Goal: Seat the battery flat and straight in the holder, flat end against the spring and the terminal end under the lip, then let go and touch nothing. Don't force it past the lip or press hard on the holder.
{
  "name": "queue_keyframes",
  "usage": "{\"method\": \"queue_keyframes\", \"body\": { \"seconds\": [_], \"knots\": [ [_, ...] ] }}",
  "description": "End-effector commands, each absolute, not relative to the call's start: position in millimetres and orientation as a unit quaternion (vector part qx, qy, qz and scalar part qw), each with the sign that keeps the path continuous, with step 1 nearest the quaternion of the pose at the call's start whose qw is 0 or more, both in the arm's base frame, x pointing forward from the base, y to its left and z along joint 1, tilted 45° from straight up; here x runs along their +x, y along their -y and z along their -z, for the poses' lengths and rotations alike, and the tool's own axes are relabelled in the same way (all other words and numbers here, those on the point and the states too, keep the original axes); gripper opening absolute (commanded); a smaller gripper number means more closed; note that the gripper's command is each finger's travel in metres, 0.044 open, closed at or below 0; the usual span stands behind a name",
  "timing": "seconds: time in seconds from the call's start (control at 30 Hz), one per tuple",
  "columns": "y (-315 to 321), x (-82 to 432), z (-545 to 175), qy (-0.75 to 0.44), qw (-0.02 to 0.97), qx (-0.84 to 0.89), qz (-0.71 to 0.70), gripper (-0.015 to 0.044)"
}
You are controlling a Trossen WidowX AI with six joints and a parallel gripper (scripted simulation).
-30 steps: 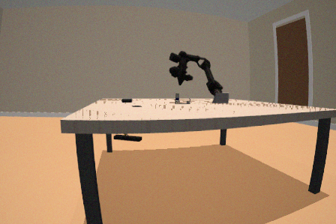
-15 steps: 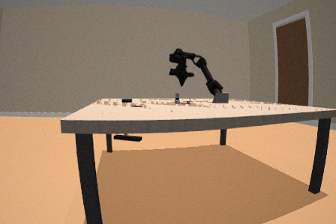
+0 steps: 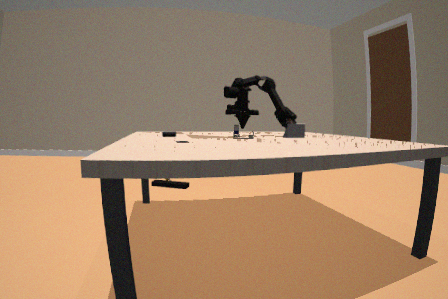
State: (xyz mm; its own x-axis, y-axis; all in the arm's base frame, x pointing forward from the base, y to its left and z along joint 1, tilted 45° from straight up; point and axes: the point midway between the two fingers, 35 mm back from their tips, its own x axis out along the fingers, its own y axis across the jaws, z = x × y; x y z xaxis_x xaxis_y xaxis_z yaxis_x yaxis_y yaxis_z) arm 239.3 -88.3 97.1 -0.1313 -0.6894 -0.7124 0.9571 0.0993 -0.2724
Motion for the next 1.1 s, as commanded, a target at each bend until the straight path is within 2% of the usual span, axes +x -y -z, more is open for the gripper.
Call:
{"method": "queue_keyframes", "body": {
  "seconds": [0.0, 1.07],
  "knots": [
    [90, 243, -95, -0.381, 0.637, 0.171, 0.648, 0.0000],
    [84, 293, -82, -0.380, 0.638, 0.172, 0.647, 0.0000]
  ]
}}
